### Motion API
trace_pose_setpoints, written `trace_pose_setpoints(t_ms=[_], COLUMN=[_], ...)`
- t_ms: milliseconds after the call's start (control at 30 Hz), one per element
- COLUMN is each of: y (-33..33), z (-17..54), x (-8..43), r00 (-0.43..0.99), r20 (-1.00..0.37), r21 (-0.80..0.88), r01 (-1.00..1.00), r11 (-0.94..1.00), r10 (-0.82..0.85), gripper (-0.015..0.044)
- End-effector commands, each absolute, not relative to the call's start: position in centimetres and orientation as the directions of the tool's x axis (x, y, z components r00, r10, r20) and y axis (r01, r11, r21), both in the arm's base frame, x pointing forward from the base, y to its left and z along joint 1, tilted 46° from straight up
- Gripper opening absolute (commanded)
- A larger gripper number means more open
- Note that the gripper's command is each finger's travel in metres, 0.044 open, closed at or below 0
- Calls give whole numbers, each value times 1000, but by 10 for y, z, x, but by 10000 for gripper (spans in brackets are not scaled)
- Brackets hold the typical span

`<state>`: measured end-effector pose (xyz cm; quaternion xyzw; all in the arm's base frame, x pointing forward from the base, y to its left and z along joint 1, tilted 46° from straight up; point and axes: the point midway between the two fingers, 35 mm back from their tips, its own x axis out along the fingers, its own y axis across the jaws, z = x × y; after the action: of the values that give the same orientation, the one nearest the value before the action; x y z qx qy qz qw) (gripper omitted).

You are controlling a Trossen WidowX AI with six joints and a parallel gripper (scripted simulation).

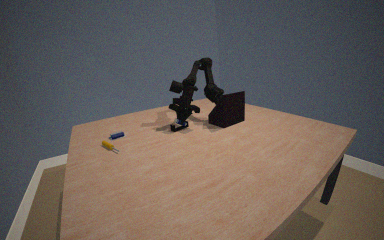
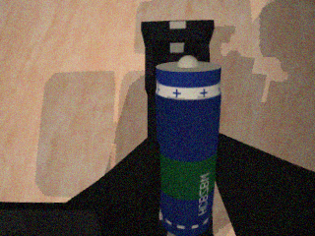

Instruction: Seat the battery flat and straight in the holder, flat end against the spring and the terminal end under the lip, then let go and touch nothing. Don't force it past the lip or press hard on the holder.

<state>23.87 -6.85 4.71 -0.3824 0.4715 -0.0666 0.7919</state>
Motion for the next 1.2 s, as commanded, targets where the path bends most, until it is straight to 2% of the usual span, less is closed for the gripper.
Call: trace_pose_setpoints(t_ms=[0,467,1167], y=[-70,-70,-71], z=[44,44,41], x=[235,235,239], r00=[532,528,423], r20=[-702,-704,-750], r21=[-668,-666,-637], r01=[-260,-260,-256], r11=[698,699,727], r10=[-473,-474,-508], gripper=[72,72,72])
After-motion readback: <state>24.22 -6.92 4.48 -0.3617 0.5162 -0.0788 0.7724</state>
